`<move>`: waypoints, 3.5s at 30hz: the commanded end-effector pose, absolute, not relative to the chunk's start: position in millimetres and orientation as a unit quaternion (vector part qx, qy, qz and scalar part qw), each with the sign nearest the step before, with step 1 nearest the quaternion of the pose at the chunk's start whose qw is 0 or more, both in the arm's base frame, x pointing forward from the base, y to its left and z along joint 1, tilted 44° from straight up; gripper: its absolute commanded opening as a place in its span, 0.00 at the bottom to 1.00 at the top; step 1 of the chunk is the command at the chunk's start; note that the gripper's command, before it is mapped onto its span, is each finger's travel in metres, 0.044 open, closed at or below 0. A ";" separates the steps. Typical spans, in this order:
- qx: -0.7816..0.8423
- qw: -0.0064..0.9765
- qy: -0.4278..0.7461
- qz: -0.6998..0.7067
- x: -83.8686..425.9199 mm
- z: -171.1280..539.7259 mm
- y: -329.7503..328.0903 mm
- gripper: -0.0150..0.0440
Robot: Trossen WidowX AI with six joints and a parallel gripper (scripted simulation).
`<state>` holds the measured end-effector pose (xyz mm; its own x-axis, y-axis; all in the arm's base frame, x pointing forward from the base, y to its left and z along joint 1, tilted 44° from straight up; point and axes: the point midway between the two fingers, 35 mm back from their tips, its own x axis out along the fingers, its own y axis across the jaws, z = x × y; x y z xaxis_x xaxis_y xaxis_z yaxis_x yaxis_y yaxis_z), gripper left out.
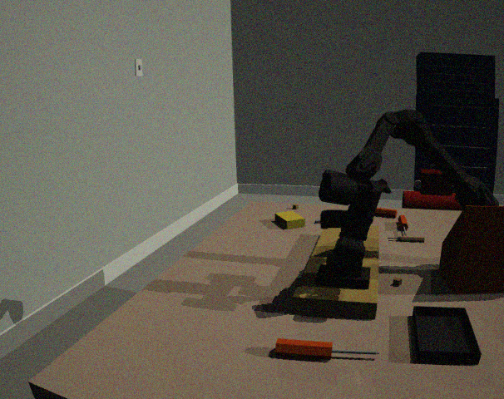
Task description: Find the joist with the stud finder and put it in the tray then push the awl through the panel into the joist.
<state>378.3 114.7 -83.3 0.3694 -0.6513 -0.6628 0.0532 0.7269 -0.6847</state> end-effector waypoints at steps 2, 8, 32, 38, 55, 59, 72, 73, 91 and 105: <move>-0.289 0.775 0.515 -0.226 378.5 -95.2 126.5 0.25; -0.289 0.775 0.515 -0.225 379.2 -104.9 137.3 0.25; -0.289 0.775 0.515 -0.226 378.4 -94.2 125.4 0.25; -0.290 0.774 0.515 -0.226 377.8 -84.5 114.7 0.25; -0.291 0.774 0.515 -0.226 375.8 -56.7 84.3 0.25; -0.291 0.774 0.515 -0.227 375.4 -50.1 77.1 0.25; -0.292 0.773 0.515 -0.227 373.9 -28.7 54.0 0.25; -0.292 0.773 0.515 -0.227 373.8 -27.1 52.2 0.25; -0.293 0.773 0.515 -0.227 371.9 2.7 20.2 0.25; -0.293 0.773 0.515 -0.228 370.4 26.1 -4.5 0.25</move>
